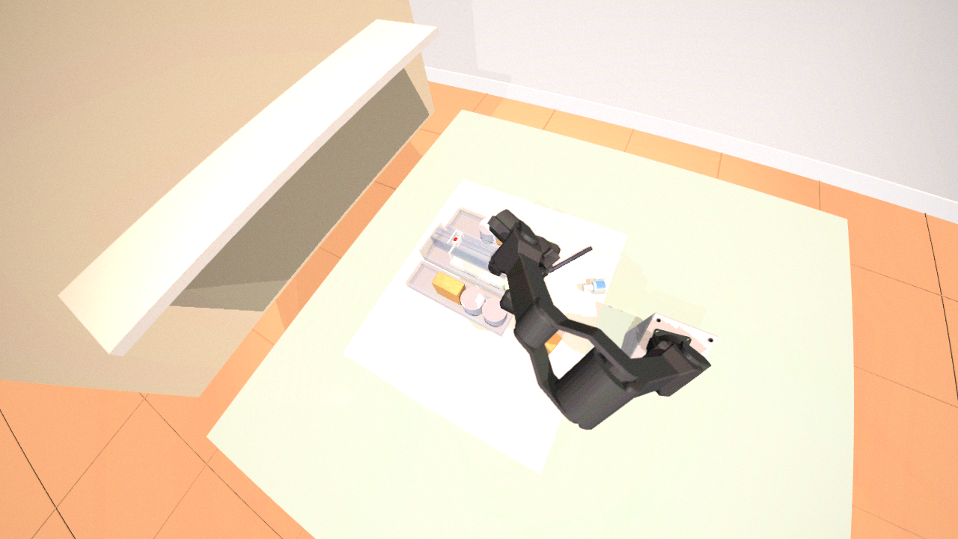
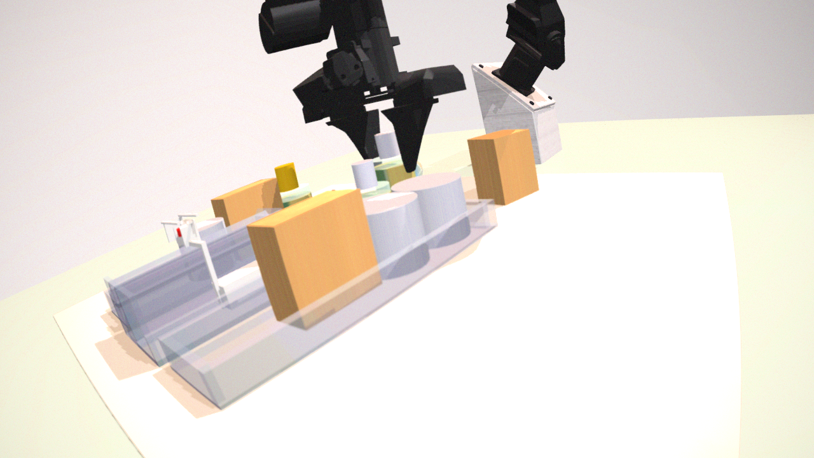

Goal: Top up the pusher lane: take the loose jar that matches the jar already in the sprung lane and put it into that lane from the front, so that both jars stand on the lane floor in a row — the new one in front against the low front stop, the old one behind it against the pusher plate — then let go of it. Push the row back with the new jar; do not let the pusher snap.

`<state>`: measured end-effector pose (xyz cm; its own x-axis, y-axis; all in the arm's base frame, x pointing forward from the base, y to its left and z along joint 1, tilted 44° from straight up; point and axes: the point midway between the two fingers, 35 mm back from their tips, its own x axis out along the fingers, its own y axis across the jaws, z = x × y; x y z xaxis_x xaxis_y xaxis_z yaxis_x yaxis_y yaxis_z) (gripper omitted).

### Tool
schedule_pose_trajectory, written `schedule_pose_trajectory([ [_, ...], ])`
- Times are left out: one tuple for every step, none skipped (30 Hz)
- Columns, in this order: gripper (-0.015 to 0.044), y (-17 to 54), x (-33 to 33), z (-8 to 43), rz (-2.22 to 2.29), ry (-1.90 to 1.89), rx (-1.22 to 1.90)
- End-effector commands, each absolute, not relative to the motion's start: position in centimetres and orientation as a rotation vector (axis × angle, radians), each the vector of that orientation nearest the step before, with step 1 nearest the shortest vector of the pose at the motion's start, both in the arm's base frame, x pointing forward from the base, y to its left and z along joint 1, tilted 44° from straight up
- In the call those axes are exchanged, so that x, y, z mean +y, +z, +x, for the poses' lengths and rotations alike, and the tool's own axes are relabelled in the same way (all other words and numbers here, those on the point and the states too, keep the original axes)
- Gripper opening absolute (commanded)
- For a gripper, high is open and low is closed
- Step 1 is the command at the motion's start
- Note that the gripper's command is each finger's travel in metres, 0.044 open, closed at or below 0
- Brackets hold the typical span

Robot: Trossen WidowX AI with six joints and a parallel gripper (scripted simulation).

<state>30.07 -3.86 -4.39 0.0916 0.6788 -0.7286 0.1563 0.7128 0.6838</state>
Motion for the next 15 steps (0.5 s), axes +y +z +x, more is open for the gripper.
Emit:
schedule_pose_trajectory([
  [0.0,-4.25,-3.97,30.86,0.725,0.445,1.44],
  [0.0,-4.25,-3.97,30.91,0.725,0.445,1.44],
  [0.0,-4.25,-3.98,30.95,0.725,0.445,1.44],
  [0.0,-4.25,-3.99,31.0,0.725,0.445,1.44],
  [0.0,-4.25,-3.99,31.04,0.725,0.445,1.44],
  [0.0,-4.25,-4.0,31.09,0.725,0.445,1.44],
  [0.0,-4.25,-4.01,31.14,0.725,0.445,1.44],
  [0.0,-4.25,-4.01,31.18,0.725,0.445,1.44],
  [0.0,-4.25,-4.02,31.23,0.725,0.445,1.44],
  [0.0,-4.25,-4.02,31.27,0.725,0.445,1.44],
  [0.0,-4.25,-4.03,31.32,0.725,0.445,1.44],
  [0.0,-4.25,-4.03,31.37,0.725,0.445,1.44],
  [0.0,-4.25,-4.04,31.41,0.725,0.445,1.44],
  [0.0,-4.25,-4.05,31.46,0.724,0.445,1.44],
  [0.0,-4.25,-4.05,31.5,0.724,0.445,1.44],
])
